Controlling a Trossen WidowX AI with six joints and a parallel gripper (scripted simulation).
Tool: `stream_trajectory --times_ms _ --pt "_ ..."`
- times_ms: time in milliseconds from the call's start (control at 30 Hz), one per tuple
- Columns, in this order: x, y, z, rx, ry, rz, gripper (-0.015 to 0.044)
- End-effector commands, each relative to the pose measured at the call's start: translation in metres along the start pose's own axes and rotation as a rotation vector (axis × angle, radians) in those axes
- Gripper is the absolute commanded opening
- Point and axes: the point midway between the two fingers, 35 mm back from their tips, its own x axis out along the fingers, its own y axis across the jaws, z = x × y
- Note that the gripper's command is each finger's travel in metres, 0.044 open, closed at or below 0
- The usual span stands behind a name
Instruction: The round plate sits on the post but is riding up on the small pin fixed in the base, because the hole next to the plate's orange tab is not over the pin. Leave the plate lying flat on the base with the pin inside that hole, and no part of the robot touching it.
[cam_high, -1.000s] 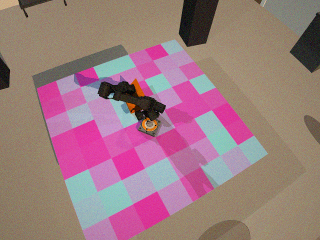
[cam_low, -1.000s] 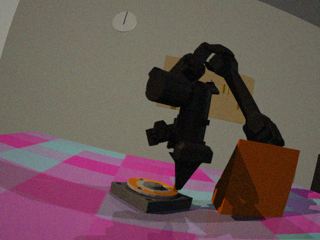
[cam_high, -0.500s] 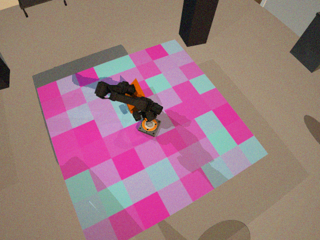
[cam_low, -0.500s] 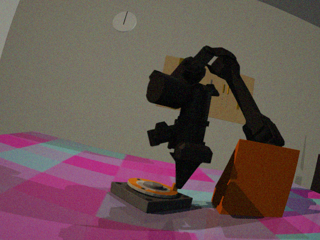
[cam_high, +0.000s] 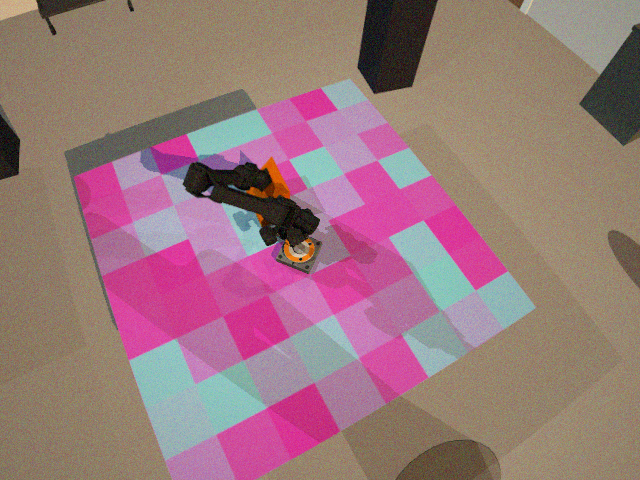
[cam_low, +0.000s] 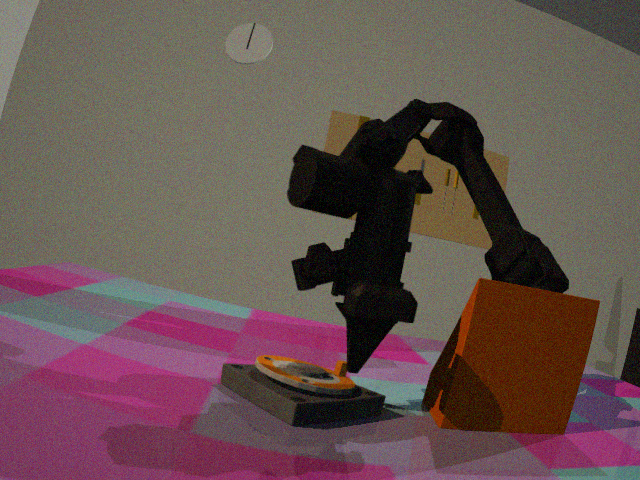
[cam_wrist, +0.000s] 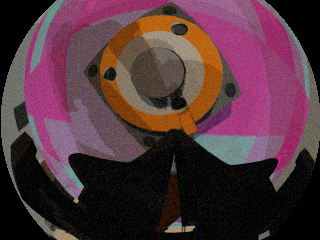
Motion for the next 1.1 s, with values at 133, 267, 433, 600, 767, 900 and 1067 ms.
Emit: stream_trajectory --times_ms 133,267,433,600,767,900,1067 --pt "0.0 -0.013 0.007 0.004 -0.004 -0.005 0.0" --pt "-0.001 -0.017 0.011 0.004 -0.004 -0.005 0.0" --pt "-0.001 -0.022 0.016 0.004 -0.004 -0.005 0.0" --pt "-0.002 -0.027 0.022 0.004 -0.004 -0.006 0.0" --pt "-0.003 -0.031 0.028 0.005 -0.004 -0.006 0.0" --pt "-0.004 -0.033 0.033 0.005 -0.005 -0.006 0.0" --pt "-0.004 -0.034 0.038 0.005 -0.005 -0.006 0.0"
